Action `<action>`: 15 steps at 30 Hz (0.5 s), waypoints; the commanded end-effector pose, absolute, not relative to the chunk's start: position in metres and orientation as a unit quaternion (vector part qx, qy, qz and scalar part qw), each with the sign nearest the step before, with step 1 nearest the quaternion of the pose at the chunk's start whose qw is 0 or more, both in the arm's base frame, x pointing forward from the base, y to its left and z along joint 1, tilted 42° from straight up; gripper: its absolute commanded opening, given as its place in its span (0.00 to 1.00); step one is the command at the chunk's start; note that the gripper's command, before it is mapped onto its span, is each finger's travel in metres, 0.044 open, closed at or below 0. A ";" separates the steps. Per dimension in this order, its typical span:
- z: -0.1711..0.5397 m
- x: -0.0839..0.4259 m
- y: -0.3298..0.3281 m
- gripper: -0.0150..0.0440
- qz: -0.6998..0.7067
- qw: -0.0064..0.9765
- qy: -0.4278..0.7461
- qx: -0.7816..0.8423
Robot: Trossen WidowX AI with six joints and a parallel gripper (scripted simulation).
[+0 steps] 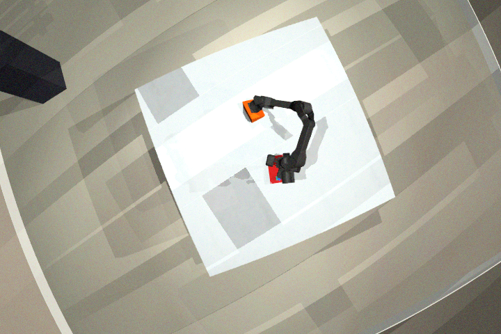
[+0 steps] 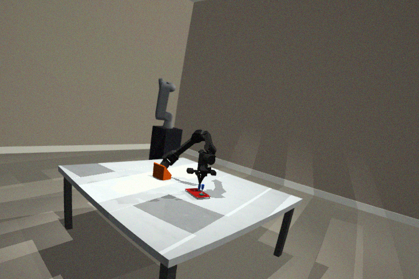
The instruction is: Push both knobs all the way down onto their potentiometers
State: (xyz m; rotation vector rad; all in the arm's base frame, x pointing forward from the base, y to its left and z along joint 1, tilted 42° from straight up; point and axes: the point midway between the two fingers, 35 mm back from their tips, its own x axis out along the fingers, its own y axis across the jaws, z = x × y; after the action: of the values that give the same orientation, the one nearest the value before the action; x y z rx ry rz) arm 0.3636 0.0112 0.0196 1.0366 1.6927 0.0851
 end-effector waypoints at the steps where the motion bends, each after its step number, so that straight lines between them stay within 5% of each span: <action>1: 0.011 0.365 0.022 0.25 0.043 0.542 0.720 0.431; 15: 0.023 0.366 0.011 0.25 0.043 0.542 0.720 0.431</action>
State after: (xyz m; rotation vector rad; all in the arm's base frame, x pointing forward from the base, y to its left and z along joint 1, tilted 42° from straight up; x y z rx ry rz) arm 0.3650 0.0096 0.0232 1.0321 1.7021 0.0887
